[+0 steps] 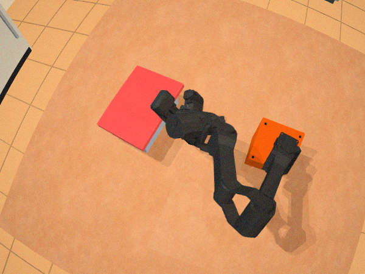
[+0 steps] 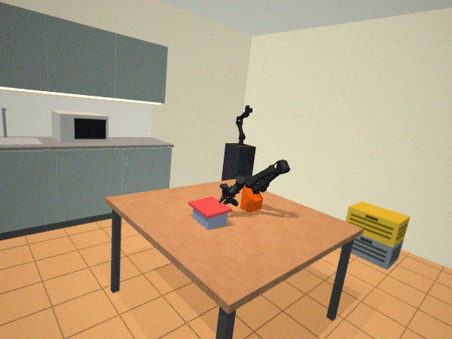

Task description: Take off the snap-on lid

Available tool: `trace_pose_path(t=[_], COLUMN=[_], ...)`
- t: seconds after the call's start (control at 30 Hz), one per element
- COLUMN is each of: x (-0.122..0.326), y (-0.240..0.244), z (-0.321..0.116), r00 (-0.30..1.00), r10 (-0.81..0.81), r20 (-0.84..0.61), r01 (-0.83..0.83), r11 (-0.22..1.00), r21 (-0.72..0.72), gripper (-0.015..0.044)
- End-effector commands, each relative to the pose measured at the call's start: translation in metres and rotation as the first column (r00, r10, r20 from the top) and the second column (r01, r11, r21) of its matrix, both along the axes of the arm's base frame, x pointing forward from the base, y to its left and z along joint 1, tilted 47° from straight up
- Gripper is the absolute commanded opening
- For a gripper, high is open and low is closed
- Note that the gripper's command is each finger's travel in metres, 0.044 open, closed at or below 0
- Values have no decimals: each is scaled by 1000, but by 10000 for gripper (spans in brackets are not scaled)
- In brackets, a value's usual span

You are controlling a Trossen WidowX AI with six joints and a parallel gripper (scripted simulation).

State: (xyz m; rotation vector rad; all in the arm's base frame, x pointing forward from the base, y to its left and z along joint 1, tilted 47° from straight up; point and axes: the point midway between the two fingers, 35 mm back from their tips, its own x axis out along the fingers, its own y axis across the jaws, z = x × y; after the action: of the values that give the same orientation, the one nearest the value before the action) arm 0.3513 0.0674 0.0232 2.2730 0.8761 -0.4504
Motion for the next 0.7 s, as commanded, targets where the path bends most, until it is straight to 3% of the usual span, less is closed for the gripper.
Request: trace_pose_path(t=[0.0, 0.67], x=[0, 2], y=[0, -7], z=[-1, 7], r00=[1000, 1000], r10=[0, -4], r20=[-2, -5], r01=[0, 4], r11=[1000, 1000], r21=[0, -1], gripper=[0, 0])
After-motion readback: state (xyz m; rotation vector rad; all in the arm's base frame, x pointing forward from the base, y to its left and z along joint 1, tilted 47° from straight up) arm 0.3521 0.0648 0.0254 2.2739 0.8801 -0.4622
